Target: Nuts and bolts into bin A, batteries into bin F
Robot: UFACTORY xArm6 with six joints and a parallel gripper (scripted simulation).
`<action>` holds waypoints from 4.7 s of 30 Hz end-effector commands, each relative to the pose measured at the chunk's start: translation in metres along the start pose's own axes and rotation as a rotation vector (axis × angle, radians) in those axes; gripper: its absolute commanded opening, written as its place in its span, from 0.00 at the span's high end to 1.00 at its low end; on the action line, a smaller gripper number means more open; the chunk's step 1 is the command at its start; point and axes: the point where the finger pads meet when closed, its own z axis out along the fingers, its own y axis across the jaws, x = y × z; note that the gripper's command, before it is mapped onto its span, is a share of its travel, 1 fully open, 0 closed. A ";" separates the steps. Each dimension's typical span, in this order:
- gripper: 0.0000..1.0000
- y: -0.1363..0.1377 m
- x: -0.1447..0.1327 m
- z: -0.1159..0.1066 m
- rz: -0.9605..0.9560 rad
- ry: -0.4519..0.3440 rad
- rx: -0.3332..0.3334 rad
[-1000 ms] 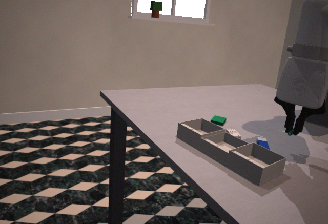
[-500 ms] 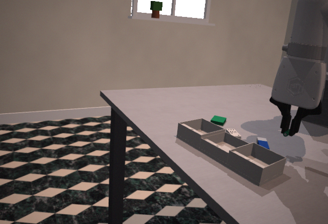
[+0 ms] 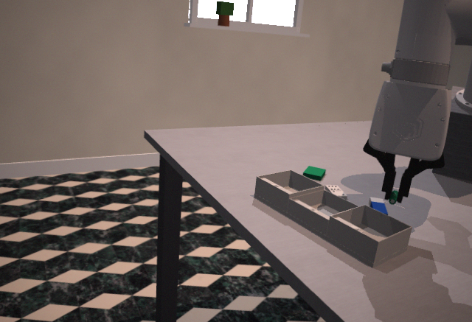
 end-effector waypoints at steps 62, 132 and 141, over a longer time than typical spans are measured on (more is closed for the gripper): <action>1.00 -0.018 -0.041 0.023 -1.117 0.047 -0.020; 0.77 -0.018 -0.042 0.009 -1.117 0.046 -0.020; 0.77 -0.019 -0.042 0.003 -1.117 0.046 -0.020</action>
